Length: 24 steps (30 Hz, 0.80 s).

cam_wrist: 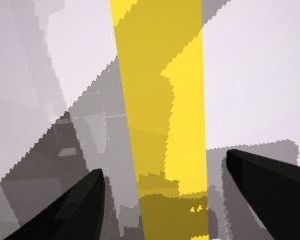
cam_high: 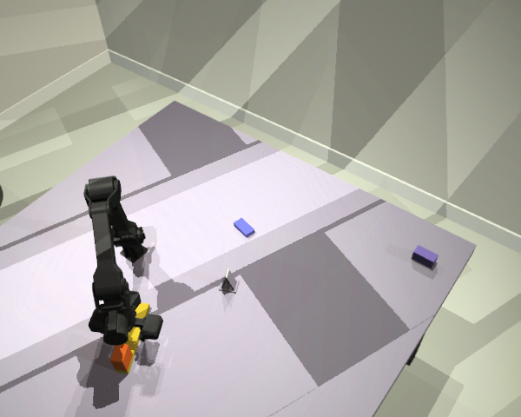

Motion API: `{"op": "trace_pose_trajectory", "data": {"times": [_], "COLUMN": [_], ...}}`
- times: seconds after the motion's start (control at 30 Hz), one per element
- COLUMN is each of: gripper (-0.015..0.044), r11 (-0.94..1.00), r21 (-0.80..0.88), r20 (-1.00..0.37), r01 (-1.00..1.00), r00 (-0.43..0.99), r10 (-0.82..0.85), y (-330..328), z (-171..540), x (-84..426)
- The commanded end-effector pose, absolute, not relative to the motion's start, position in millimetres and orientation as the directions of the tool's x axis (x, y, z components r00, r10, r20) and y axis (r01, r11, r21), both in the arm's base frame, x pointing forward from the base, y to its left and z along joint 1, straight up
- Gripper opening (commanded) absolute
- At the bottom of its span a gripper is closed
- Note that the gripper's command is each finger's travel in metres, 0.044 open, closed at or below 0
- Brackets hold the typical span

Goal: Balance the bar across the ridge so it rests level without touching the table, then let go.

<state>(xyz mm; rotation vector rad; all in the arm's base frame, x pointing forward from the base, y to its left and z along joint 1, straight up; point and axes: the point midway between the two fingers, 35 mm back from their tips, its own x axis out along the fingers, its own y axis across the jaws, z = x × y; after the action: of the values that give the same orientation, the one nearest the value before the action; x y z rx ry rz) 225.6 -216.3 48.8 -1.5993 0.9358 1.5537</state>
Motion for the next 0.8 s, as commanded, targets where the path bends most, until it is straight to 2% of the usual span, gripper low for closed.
{"op": "trace_pose_trajectory", "data": {"times": [0.0,0.17,0.4,0.6,0.7,0.77], "gripper": [0.0315,0.0315,0.0131,0.0091,0.0012,0.0], "r11": [-0.491,-0.491,-0.488,-0.488,-0.488,-0.488], "r21": [-0.008,-0.008,-0.003,-0.003,-0.003,-0.003], "r20": [-1.0,-1.0,-1.0,-1.0,-1.0,-1.0], "r01": [-0.871,-0.871,-0.873,-0.873,-0.873,-0.873], "r00": [0.02,0.02,0.016,0.016,0.016,0.016], "r10": [-0.019,-0.019,-0.023,-0.023,-0.023,-0.022], "y": [-215.9,-215.9,-216.3,-216.3,-216.8,-217.3], "z": [48.1,48.1,48.6,48.6,52.3,57.3], "x": [226.3,226.3,225.6,225.6,226.1,226.8]}}
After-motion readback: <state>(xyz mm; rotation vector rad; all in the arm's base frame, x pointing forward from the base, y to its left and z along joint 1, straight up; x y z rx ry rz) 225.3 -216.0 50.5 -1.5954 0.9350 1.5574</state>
